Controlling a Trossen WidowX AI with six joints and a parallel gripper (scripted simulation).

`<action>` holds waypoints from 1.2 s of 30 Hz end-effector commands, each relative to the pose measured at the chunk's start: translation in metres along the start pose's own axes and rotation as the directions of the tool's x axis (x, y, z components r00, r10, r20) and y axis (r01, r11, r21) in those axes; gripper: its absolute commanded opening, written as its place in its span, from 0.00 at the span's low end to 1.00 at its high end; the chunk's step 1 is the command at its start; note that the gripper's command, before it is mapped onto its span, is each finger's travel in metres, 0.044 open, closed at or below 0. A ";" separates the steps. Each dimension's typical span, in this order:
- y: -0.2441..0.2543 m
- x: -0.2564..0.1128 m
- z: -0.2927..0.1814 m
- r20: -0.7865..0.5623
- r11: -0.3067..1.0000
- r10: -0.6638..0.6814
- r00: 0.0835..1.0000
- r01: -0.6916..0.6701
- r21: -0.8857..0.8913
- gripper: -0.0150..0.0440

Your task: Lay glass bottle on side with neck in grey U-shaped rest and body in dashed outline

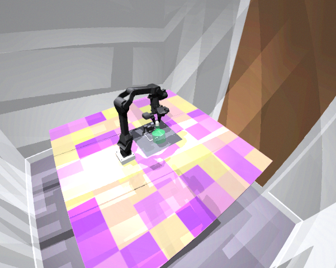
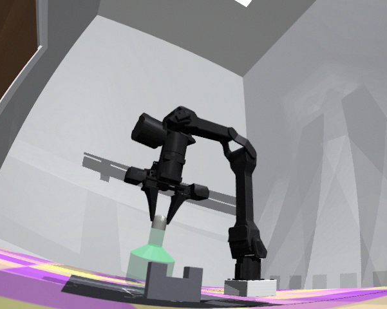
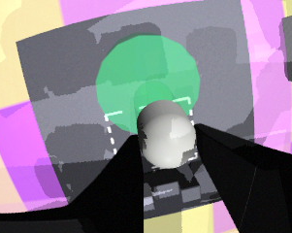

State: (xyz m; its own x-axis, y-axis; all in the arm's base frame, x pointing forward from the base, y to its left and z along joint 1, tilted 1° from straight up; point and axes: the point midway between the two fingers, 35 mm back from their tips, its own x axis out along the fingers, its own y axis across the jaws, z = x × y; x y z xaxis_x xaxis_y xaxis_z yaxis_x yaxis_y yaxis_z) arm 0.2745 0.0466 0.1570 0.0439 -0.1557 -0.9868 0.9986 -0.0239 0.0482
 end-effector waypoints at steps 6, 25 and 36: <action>0.000 -0.003 -0.013 0.000 1.000 0.000 1.000 0.000 0.000 0.47; -0.001 -0.004 -0.026 0.051 1.000 0.001 0.999 -0.002 0.013 0.47; -0.001 -0.004 -0.034 0.080 1.000 0.003 0.997 -0.004 0.019 0.47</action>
State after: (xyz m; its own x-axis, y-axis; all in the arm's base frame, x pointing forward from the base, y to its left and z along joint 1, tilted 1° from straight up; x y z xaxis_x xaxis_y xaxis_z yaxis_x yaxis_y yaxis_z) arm 0.2736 0.0729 0.1567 0.0441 -0.2490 -0.9675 0.9974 -0.0447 0.0570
